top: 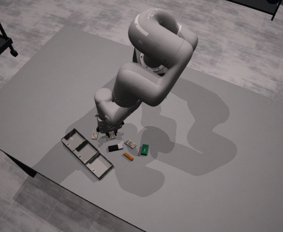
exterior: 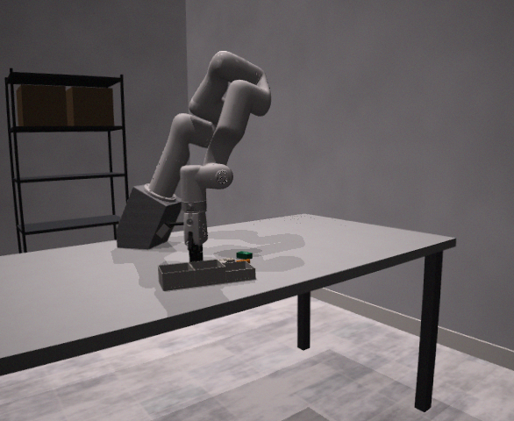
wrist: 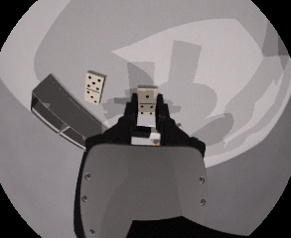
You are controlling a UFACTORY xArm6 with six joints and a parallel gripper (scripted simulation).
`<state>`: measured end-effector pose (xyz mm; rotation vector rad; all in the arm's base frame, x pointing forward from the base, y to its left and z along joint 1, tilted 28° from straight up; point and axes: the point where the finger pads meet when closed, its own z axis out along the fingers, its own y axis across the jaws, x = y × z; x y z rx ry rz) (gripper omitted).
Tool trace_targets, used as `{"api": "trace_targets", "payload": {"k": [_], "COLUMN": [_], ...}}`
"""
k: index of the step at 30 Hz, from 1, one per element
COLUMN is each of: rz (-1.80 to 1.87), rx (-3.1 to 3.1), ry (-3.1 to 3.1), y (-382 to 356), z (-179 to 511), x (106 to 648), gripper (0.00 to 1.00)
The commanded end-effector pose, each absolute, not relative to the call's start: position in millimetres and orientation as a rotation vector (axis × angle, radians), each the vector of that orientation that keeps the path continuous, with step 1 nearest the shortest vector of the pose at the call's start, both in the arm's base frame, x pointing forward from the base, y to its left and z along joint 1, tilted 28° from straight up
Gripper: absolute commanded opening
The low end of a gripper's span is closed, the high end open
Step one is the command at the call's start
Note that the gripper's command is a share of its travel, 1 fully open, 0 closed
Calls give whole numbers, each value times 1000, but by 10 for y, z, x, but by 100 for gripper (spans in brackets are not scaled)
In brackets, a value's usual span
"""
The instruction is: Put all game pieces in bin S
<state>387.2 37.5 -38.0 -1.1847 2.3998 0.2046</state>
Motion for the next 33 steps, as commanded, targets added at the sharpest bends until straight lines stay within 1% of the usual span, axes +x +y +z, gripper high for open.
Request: {"api": "trace_targets", "payload": {"k": [1,14,33], "rz": [203,203,203], "rx": [-1184,-1184,-1184], "ry": [2399,2399,2399], "y": [372,372,189], "z": [-375,-375,126], "x": [3878,3878,3691], "gripper": [0,0,0]}}
